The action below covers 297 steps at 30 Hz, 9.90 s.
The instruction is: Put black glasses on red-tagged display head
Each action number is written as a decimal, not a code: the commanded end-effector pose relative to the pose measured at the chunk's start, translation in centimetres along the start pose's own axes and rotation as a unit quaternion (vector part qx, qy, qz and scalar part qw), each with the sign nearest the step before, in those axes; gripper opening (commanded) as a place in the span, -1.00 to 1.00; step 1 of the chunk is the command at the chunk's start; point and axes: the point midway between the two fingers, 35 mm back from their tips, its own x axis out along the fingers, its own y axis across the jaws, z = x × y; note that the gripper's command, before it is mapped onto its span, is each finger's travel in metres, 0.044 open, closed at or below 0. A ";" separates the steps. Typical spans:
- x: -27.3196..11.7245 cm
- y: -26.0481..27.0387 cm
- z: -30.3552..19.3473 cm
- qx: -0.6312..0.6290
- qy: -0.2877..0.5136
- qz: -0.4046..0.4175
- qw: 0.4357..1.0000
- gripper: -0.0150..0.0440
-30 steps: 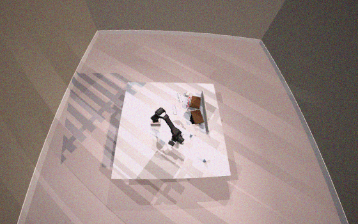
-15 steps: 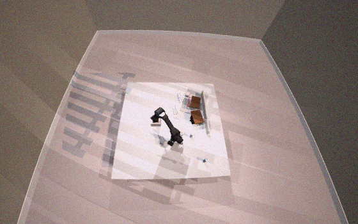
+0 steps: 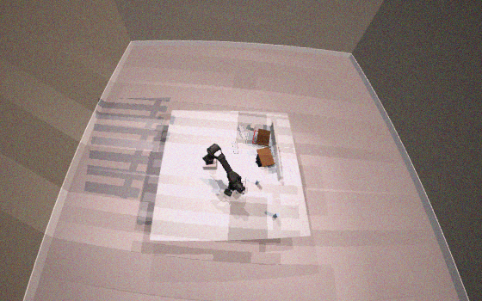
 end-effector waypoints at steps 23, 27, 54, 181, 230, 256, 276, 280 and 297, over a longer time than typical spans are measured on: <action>0.1 -0.8 -1.9 0.000 0.003 -0.001 1.000 -0.49; 0.1 -0.8 -2.1 0.000 0.003 -0.001 1.000 -0.49; 0.1 -0.9 -2.5 0.000 0.003 -0.001 1.000 -0.49; 0.0 0.0 5.5 0.259 0.000 0.000 0.966 -0.49; 0.0 -1.5 6.9 0.259 -0.001 -0.001 0.966 -0.49; -2.8 -1.1 6.2 0.259 -0.001 -0.001 0.966 -0.49; -6.5 6.1 3.6 0.107 0.001 0.003 0.994 -0.49; -6.6 8.5 2.3 0.047 0.001 0.004 0.999 -0.49; -6.2 16.5 -4.9 -0.208 0.003 0.009 0.978 -0.49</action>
